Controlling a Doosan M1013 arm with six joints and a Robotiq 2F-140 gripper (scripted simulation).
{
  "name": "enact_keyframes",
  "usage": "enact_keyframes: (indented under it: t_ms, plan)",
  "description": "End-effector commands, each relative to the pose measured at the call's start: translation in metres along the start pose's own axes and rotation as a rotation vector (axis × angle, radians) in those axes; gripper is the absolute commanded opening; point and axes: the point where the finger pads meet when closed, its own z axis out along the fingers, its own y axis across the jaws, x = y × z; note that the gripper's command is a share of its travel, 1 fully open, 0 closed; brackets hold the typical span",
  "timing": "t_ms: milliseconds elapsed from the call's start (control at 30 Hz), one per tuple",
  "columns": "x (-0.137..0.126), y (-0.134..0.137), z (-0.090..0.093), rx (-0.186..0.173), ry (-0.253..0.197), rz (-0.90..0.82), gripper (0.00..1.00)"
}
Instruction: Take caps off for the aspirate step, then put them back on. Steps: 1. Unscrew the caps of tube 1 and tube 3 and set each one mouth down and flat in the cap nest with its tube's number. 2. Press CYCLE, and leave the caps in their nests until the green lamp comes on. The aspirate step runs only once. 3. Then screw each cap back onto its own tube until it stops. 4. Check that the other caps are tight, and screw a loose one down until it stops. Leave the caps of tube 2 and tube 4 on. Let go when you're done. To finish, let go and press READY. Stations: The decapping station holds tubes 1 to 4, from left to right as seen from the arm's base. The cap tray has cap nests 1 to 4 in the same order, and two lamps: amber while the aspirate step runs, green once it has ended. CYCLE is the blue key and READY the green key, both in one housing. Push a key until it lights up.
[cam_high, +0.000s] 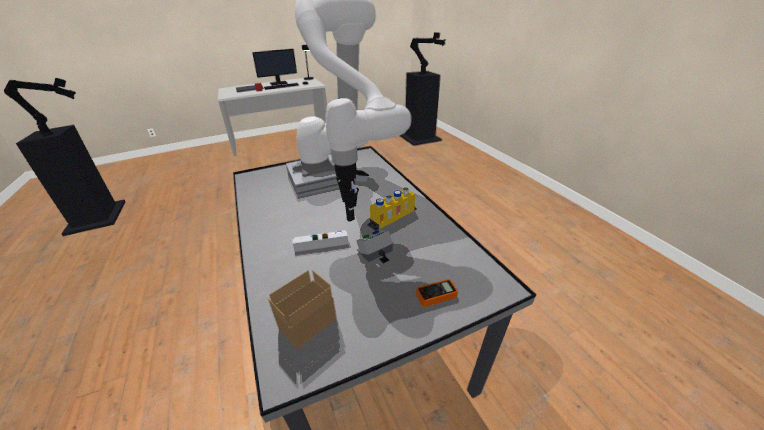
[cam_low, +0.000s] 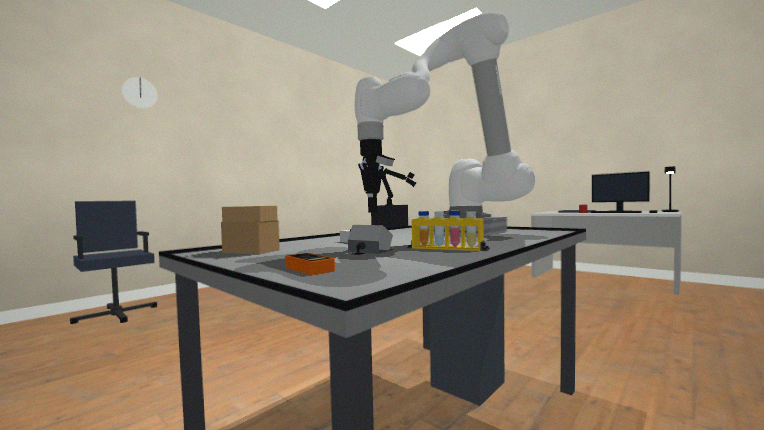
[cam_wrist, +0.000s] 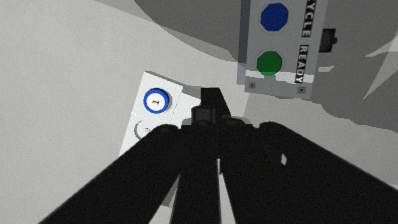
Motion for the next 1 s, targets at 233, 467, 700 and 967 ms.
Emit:
enact_keyframes:
  t_ms: [233,467,700,967]
  plan:
    - [0.055,0.051,0.016,0.006,-0.009,0.009,0.10]
    - [0.072,0.066,0.021,0.006,-0.009,0.009,0.10]
    - [0.072,0.066,0.027,0.006,-0.009,0.009,0.10]
    - [0.072,0.065,0.039,0.006,-0.009,0.009,0.10]
